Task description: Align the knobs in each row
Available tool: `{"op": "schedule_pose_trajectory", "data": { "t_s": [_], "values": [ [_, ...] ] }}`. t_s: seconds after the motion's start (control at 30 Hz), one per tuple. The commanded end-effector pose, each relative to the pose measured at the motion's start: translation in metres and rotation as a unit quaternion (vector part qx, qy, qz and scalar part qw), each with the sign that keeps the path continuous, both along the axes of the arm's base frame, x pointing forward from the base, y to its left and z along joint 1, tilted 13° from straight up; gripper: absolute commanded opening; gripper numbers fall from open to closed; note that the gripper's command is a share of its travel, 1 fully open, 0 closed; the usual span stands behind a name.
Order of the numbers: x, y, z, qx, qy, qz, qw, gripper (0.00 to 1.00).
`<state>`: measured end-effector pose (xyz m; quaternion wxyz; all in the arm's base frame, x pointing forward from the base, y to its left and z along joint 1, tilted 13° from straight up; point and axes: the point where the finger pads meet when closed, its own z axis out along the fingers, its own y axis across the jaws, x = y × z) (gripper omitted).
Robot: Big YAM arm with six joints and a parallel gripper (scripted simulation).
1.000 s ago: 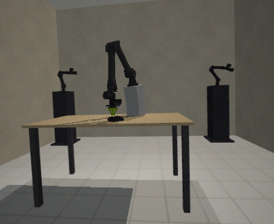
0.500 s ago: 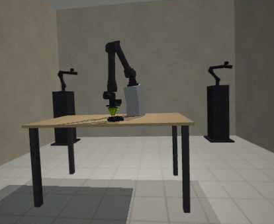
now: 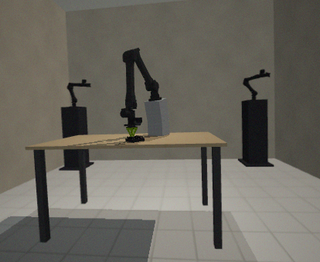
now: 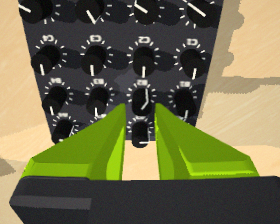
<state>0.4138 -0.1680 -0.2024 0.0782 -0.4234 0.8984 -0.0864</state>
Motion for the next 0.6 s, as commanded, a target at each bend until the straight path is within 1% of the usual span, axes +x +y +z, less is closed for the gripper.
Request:
{"op": "schedule_pose_trajectory", "data": {
  "t_s": [0.0,0.1,0.57],
  "values": [
    [0.0058,0.0029,-0.0056,0.001,-0.004,0.002,1.000,0.19],
    [0.0025,0.0042,-0.0070,0.002,0.000,0.002,1.000,0.19],
    [0.0026,0.0042,-0.0070,0.002,0.000,0.002,1.000,0.19]
  ]
}}
